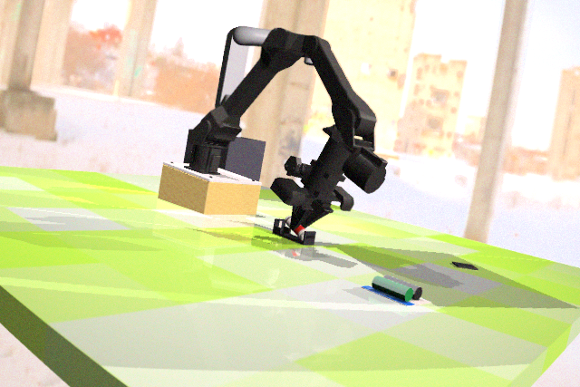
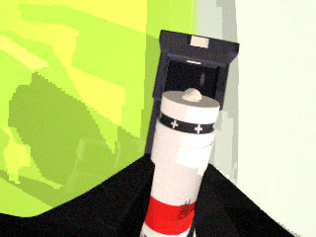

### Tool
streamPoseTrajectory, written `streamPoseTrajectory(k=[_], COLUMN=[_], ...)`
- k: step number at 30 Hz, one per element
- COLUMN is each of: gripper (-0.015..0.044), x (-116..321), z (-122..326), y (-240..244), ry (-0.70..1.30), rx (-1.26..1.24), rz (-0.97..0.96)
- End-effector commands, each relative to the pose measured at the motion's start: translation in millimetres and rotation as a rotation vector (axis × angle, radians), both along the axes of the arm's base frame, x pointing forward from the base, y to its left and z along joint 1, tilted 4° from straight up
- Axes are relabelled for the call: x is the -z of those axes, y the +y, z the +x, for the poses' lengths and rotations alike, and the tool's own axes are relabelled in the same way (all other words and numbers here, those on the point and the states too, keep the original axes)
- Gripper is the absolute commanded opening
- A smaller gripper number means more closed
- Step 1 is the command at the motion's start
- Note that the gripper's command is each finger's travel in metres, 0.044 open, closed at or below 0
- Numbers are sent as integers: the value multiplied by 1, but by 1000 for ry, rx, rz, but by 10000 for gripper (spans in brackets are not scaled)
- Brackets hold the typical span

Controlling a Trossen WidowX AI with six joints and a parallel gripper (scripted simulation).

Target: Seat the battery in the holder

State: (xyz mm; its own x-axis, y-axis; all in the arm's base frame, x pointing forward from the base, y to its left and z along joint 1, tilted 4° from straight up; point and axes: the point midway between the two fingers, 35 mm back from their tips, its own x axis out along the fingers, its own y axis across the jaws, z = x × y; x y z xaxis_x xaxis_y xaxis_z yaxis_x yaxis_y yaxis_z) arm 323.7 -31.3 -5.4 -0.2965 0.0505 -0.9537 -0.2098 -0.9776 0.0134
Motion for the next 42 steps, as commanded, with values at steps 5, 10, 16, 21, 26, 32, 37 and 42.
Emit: streamPoseTrajectory(k=[5, 10, 16, 21, 26, 32, 37, 42], gripper=[59, 59, 59, 59, 59, 59, 59, 59], x=[3, 4, 5, 5, 6, 7, 7, 8], z=[3, 2, 1, 0, -1, -2, -3, -4], y=[-1, -1, 0, 0, 0, 0, 1, 1], ry=[-51, -74, -100, -123, -145, -172, -194, -217], rx=[2, 2, 3, 3, 4, 5, 6, 7], rz=[-16, -22, -28, -33, -39, -45, -50, -55])
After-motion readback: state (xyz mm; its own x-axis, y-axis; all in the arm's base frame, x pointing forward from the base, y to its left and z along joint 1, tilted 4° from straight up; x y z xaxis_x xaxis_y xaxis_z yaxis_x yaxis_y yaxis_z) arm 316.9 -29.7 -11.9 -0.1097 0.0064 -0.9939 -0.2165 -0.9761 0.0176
